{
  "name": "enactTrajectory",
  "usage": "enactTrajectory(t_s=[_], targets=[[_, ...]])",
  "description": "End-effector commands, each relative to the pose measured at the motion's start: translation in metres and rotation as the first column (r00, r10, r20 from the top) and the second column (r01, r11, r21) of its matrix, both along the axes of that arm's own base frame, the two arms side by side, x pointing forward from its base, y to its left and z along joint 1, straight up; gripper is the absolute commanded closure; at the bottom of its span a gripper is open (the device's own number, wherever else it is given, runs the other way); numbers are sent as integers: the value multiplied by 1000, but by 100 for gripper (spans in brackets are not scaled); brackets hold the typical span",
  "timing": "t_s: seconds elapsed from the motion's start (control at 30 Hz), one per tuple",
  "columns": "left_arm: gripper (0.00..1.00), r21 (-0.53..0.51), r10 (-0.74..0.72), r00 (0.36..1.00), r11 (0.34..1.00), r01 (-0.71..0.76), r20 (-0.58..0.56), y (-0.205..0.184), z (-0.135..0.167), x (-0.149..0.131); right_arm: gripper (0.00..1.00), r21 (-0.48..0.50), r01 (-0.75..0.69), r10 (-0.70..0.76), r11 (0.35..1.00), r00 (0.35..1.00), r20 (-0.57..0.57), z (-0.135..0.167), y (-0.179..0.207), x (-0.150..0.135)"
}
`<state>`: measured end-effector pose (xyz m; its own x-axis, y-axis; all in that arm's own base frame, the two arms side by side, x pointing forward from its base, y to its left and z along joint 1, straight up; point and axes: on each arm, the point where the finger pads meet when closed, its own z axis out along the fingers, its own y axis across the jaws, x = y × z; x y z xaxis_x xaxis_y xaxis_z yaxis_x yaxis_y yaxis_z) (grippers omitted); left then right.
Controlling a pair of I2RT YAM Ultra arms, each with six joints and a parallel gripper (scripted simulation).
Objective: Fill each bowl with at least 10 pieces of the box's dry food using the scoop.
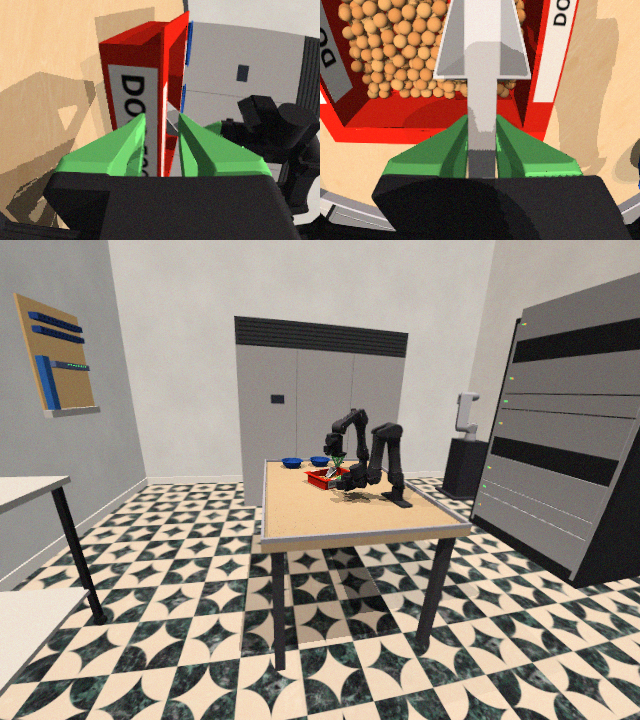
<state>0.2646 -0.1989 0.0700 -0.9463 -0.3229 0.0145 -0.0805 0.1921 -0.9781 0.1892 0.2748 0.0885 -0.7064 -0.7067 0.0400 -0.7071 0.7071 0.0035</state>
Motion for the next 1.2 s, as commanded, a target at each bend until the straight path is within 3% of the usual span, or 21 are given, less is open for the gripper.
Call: enactTrajectory(t_s=[0.0, 1.17], targets=[[74, -5, 3, 999, 1000, -3, 45, -6, 6, 12, 100, 60, -6, 4, 998, 999, 40, 24, 8, 5], [74, -3, -3, 999, 1000, 3, 44, -43, -3, 21, 100, 60, -6, 4, 998, 999, 40, 24, 8, 5]])
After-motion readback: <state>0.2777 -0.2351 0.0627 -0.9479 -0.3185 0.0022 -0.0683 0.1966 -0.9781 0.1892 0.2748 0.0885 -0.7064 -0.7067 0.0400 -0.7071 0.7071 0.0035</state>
